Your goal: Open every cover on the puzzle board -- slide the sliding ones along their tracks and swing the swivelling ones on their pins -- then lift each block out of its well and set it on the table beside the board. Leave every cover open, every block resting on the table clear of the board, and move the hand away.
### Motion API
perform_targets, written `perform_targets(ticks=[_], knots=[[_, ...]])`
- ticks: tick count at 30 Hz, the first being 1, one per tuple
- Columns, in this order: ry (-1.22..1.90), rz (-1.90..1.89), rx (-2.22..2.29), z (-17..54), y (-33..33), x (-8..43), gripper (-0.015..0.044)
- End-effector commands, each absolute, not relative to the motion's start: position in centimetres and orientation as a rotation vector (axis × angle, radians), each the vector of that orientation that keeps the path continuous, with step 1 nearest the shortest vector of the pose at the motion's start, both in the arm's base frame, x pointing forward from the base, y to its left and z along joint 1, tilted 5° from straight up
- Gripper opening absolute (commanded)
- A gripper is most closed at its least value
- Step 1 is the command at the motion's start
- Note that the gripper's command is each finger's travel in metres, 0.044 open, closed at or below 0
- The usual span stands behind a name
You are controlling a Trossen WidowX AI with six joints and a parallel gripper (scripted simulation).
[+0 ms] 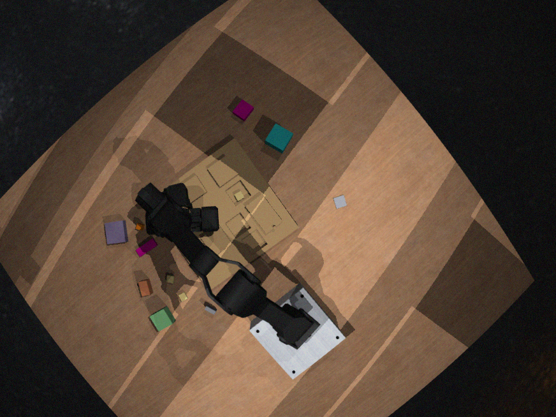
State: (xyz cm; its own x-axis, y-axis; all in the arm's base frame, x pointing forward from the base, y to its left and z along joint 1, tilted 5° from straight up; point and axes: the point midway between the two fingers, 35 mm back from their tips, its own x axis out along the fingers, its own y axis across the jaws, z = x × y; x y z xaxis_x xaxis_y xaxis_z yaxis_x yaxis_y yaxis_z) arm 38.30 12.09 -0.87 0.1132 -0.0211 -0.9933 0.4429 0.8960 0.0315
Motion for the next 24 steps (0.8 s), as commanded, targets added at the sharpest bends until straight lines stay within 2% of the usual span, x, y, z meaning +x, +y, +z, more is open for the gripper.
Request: perform_targets(ticks=[1,16,24], knots=[[1.425,-0.345,0.359,-1.1,12.1,38.3,0.0144],[1.425,-0.345,0.359,-2.1,12.1,38.4,0.0144],[1.425,-0.351,0.359,-2.0,12.1,38.4,0.009]])
